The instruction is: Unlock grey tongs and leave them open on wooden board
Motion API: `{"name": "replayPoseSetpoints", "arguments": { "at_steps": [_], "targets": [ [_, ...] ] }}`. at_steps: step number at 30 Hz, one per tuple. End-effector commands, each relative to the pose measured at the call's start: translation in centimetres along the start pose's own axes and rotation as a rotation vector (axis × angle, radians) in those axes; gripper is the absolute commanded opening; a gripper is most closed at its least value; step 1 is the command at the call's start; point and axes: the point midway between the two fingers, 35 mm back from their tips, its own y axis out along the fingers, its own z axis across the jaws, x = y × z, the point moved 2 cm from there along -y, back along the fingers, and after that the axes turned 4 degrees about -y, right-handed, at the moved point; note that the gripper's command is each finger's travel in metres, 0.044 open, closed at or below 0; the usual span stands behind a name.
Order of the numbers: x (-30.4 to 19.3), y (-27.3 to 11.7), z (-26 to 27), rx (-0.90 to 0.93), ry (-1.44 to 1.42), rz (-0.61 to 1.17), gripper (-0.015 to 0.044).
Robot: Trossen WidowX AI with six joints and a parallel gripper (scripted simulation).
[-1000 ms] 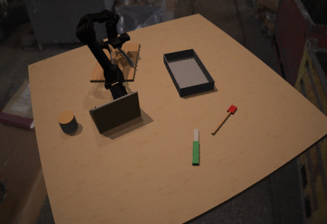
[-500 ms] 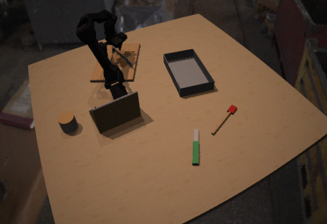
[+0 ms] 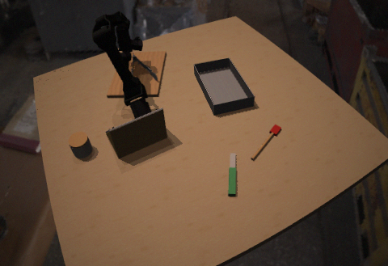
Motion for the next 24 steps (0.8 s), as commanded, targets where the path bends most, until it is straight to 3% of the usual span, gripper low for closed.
{"name": "replayPoseSetpoints", "arguments": {
  "at_steps": [1,24],
  "targets": [
    [-3.8,-2.6,-0.7,-0.007,-1.019,-0.026,0.044],
    [-8.2,-6.8,-2.8,-0.023,-2.515,-0.04,0.044]
  ]
}}
